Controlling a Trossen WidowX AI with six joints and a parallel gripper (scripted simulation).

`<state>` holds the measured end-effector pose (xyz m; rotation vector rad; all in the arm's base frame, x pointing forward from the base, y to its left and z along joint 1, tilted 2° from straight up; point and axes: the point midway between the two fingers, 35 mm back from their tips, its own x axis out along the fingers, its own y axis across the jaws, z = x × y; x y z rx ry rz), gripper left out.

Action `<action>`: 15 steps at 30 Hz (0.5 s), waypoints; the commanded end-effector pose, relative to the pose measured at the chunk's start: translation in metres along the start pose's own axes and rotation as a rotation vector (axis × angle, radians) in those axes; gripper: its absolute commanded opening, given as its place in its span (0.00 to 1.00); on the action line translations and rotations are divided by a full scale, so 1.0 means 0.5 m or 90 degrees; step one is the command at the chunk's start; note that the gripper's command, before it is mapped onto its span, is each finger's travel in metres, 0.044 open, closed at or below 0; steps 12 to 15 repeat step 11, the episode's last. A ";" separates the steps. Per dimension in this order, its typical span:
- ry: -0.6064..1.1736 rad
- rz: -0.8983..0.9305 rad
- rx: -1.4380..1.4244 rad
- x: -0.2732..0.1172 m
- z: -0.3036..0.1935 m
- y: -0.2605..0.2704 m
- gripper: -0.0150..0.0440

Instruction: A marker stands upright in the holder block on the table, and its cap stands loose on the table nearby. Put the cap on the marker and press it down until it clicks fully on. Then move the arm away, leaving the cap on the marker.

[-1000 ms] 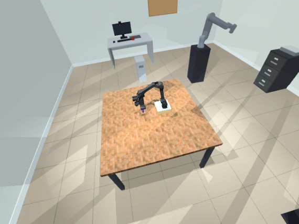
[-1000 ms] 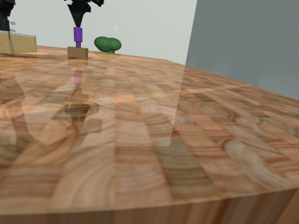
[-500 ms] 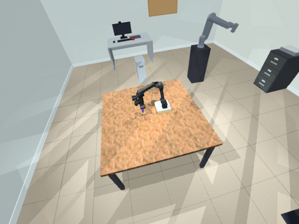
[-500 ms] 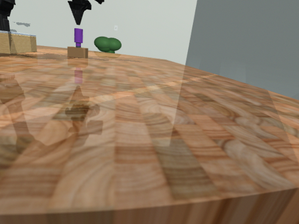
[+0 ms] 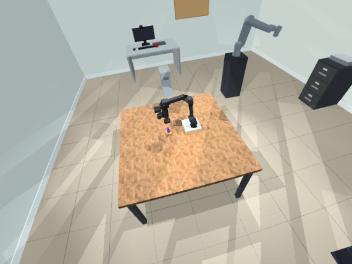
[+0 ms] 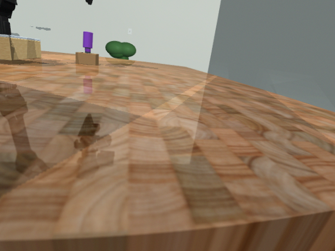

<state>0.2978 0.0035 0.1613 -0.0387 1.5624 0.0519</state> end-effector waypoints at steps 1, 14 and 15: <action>0.001 0.000 -0.002 -0.002 -0.001 0.000 0.61; 0.001 0.000 -0.002 -0.002 -0.001 0.000 1.00; 0.001 0.000 -0.002 -0.002 -0.001 0.000 1.00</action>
